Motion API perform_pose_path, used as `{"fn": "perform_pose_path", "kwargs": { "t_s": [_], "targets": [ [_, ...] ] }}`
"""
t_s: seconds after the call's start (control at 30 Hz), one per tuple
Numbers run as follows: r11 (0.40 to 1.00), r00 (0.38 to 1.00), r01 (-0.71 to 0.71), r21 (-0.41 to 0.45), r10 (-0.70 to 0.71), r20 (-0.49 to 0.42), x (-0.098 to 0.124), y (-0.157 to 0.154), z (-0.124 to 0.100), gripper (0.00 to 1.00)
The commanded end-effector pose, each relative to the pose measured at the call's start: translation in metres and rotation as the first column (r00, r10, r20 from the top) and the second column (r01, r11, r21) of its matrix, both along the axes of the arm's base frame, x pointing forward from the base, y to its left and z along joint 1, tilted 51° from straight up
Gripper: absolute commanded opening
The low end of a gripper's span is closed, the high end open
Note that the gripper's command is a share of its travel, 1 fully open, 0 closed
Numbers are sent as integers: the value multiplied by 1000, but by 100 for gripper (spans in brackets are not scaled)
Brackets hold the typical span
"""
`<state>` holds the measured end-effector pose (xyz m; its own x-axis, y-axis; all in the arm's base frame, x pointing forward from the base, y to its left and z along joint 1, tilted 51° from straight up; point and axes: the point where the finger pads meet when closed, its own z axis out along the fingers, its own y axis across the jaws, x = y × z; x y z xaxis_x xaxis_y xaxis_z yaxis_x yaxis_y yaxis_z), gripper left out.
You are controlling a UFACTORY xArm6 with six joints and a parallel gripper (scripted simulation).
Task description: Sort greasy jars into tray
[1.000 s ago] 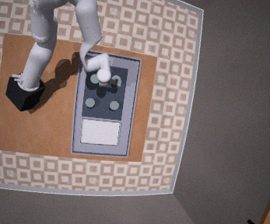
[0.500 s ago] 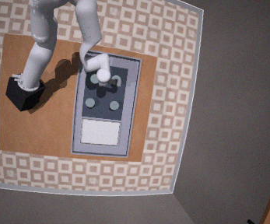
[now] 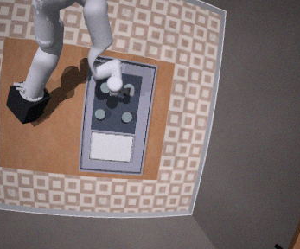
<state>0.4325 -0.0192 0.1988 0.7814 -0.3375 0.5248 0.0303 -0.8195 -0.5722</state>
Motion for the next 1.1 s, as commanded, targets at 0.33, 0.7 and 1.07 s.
{"fn": "perform_pose_path", "kwargs": {
  "t_s": [0.33, 0.7, 1.07],
  "targets": [
    [1000, 1000, 1, -1, -1, 2, -1, 0, 0, 0],
    [1000, 1000, 1, -1, -1, 2, -2, 1, -1, 0],
    [1000, 1000, 1, -1, -1, 2, -3, 1, -1, 0]
  ]
}}
